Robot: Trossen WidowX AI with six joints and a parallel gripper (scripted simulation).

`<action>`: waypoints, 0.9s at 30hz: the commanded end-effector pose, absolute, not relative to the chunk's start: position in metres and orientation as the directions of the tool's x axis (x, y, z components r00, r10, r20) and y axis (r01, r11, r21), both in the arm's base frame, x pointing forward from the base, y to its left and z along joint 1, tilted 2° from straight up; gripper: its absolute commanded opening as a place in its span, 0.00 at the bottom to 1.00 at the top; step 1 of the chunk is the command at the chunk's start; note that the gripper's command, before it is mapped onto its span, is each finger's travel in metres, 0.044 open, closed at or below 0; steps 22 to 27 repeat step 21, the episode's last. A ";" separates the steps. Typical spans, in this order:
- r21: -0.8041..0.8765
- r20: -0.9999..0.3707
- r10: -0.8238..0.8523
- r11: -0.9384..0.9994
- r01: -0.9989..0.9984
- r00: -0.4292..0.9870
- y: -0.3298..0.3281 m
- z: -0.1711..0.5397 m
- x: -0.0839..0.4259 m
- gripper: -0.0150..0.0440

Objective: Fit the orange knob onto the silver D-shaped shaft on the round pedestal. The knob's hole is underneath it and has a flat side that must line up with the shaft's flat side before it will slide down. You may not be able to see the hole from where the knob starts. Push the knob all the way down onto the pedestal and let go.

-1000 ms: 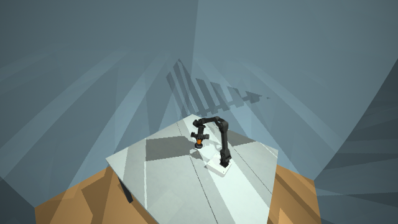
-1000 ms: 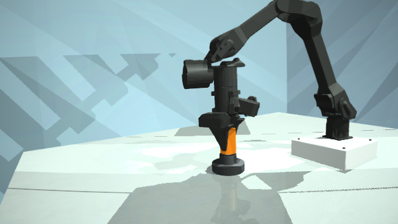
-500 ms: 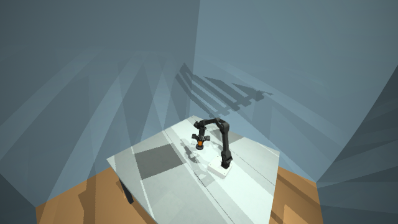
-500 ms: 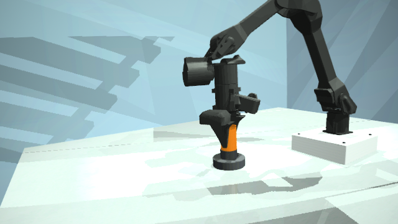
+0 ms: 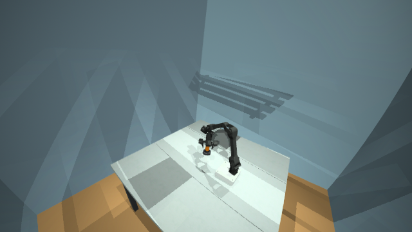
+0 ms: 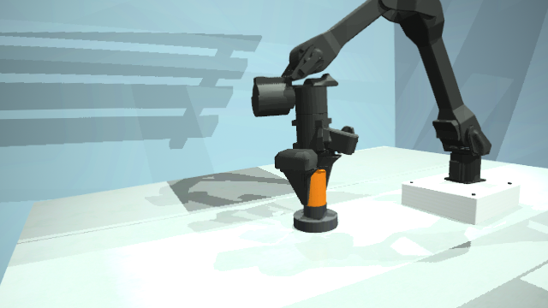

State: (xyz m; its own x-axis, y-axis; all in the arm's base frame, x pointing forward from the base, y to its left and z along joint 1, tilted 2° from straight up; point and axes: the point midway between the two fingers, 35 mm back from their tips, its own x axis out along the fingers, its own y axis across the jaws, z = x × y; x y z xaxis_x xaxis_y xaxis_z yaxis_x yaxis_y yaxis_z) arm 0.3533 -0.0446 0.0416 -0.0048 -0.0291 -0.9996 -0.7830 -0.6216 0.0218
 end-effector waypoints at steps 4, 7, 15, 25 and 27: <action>0.022 -1.000 -0.029 -0.622 -0.783 -0.005 -0.044 0.044 0.354 1.00; 0.021 -1.000 -0.029 -0.622 -0.783 -0.004 -0.044 0.075 0.357 1.00; 0.021 -1.000 -0.029 -0.622 -0.783 -0.004 -0.042 0.139 0.357 1.00; 0.021 -1.000 -0.029 -0.622 -0.783 -0.004 -0.042 0.139 0.357 1.00; 0.021 -1.000 -0.029 -0.622 -0.783 -0.004 -0.042 0.139 0.357 1.00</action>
